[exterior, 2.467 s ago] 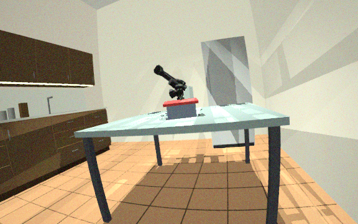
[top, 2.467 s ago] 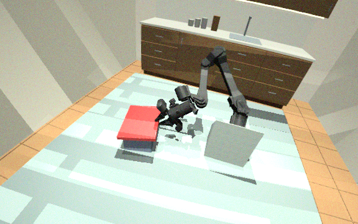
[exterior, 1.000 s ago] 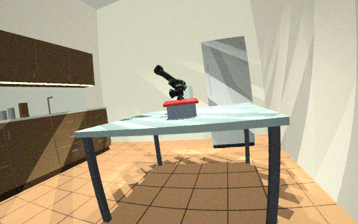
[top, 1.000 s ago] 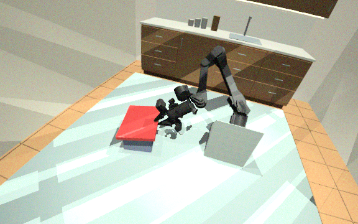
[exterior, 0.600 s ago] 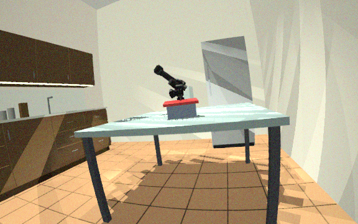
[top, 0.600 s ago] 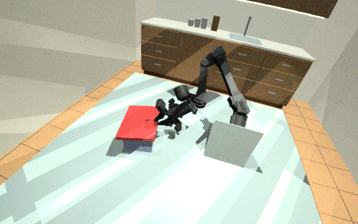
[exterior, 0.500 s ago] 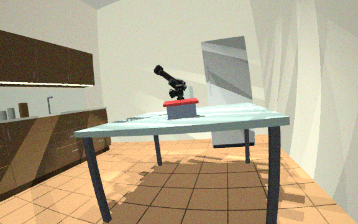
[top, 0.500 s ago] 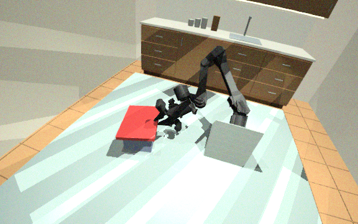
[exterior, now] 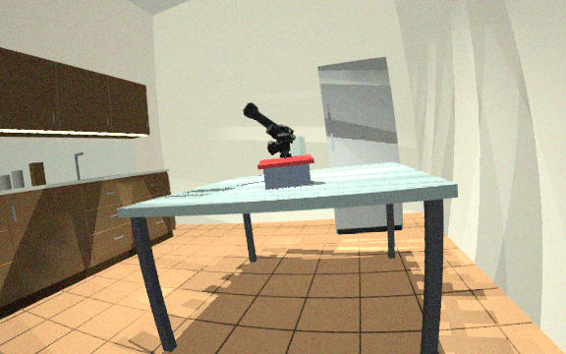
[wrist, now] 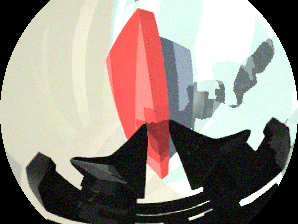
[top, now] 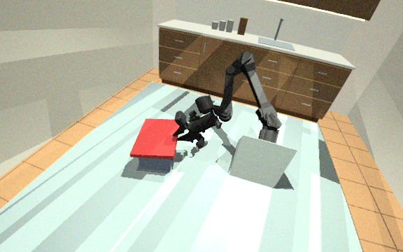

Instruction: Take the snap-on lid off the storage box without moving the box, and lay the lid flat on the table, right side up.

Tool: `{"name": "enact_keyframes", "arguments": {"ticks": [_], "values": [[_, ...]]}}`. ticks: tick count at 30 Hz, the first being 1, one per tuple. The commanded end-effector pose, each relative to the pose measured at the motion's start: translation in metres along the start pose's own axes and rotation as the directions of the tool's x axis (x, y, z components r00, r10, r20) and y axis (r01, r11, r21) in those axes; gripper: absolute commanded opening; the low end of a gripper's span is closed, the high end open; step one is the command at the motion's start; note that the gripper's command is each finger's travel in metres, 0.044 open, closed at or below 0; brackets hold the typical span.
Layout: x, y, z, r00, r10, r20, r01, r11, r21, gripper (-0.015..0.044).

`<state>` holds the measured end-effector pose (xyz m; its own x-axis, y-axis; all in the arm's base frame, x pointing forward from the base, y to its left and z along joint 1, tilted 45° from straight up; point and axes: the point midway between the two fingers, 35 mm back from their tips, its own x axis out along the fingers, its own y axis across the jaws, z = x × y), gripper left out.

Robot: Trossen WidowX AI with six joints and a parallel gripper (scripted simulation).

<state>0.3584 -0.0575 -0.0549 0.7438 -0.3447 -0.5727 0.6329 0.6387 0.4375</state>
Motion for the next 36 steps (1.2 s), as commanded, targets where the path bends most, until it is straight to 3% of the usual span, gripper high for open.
{"name": "enact_keyframes", "arguments": {"ticks": [1,36], "values": [[-0.002,0.003,0.0,1.0,-0.004,0.006,0.004,1.0,0.005,0.0],[-0.022,0.047,0.0,1.0,-0.002,0.006,0.002,1.0,0.007,0.0]]}}
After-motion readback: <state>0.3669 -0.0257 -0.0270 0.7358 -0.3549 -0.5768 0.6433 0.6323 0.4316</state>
